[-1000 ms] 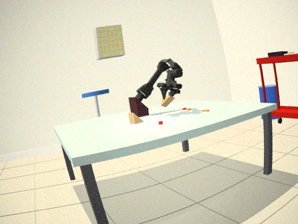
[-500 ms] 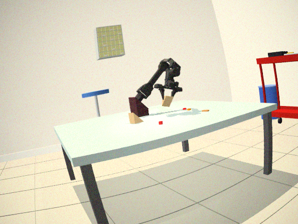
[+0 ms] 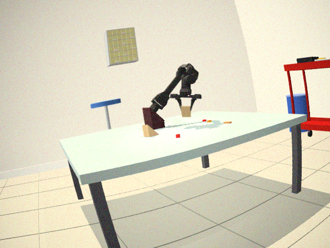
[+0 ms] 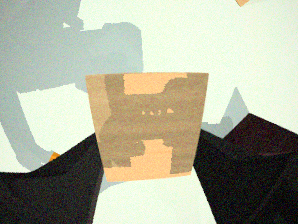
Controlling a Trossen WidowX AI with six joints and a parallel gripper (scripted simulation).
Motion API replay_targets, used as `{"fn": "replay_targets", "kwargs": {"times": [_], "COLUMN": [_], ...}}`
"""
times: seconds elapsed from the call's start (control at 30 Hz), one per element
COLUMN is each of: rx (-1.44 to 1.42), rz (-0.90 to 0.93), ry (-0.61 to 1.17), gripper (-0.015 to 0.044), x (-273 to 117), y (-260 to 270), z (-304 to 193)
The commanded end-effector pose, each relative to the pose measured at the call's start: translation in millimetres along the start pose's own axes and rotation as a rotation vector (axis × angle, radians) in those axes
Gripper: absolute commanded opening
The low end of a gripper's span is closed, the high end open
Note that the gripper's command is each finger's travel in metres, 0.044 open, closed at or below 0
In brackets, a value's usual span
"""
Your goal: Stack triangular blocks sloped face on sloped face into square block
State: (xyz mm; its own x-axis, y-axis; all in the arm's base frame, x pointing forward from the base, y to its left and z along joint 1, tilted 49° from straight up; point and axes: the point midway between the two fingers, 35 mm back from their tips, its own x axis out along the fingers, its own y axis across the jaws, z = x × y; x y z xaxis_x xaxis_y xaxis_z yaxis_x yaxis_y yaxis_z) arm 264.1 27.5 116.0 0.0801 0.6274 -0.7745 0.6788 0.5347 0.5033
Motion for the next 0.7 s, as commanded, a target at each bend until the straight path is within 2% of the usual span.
{"fn": "replay_targets", "kwargs": {"times": [0.0,0.5,0.67], "rx": [0.160,0.656,0.678], "rz": [0.033,0.106,0.108], "ry": [0.027,0.136,0.142], "gripper": [0.0000,0.0000,0.0000], "x": [-3.3,-11.2,-11.6], "y": [2.0,5.6,5.7], "z": [2.4,9.2,9.6]}}
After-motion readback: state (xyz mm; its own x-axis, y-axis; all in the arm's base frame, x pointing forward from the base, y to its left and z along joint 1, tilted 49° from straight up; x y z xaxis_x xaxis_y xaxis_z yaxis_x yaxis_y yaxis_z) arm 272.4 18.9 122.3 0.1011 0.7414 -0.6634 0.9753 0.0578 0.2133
